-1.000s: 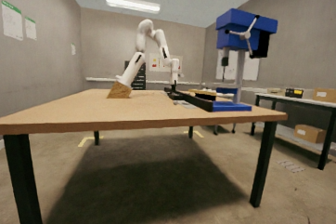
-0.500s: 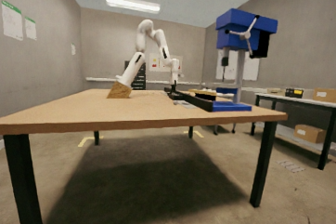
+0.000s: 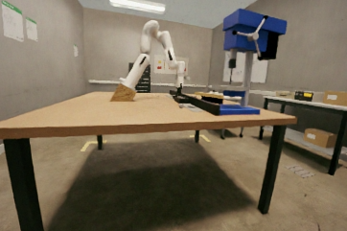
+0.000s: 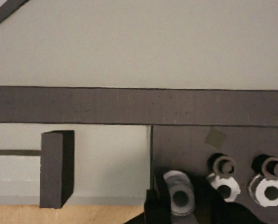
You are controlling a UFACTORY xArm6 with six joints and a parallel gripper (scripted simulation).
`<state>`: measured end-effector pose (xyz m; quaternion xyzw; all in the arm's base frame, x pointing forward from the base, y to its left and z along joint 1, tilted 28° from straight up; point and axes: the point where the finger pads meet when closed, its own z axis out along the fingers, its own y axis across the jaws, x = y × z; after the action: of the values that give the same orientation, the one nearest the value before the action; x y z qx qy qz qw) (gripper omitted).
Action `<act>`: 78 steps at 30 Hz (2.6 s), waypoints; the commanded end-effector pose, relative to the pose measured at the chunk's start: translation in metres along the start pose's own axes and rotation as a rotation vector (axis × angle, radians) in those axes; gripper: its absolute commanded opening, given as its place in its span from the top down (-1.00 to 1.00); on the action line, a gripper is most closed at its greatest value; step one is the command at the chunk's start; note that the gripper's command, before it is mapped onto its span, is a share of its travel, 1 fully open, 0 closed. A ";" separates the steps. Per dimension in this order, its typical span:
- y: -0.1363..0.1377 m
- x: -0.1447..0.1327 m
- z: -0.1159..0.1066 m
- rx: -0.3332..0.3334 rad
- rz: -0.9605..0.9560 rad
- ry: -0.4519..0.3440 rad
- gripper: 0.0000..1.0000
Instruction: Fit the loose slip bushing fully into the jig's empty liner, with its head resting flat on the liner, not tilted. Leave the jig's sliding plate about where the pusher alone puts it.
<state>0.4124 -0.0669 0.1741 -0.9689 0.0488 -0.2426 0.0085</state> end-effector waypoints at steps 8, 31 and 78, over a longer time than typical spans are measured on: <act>0.000 0.001 0.000 0.000 0.000 0.003 0.48; 0.000 0.001 0.004 0.000 0.000 0.003 0.48; 0.000 0.001 0.009 0.000 0.000 0.003 0.27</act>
<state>0.4172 -0.0670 0.1653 -0.9689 0.0488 -0.2426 0.0085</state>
